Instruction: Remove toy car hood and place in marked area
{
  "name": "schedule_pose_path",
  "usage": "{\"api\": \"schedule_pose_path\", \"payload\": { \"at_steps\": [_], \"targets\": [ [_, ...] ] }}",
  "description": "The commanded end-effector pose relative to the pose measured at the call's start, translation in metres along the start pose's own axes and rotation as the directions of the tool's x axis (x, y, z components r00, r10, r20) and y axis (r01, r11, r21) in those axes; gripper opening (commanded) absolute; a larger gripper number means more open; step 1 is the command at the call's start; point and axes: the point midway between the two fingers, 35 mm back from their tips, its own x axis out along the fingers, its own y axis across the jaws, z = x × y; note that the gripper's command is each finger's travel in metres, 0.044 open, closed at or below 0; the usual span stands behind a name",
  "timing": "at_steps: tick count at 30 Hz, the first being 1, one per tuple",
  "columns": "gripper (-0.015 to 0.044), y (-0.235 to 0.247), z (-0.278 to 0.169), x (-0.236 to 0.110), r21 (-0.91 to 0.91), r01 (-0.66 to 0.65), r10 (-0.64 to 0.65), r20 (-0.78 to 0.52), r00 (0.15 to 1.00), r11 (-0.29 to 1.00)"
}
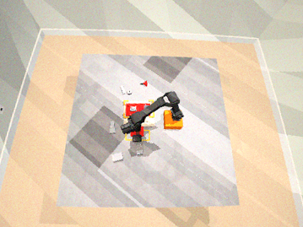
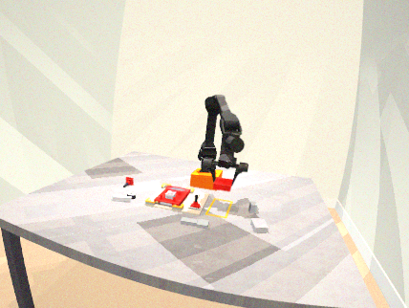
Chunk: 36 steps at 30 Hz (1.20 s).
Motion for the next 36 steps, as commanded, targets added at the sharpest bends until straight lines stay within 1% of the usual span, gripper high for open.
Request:
{"api": "schedule_pose_path", "payload": {
  "at_steps": [1, 36],
  "targets": [
    [0.0, 0.0, -0.001, 0.005, 0.006, 0.006, -0.005, -0.005, 1.0, 1.0],
    [0.0, 0.0, 0.0, 0.035, 0.006, 0.006, -0.006, -0.005, 1.0, 1.0]
  ]
}}
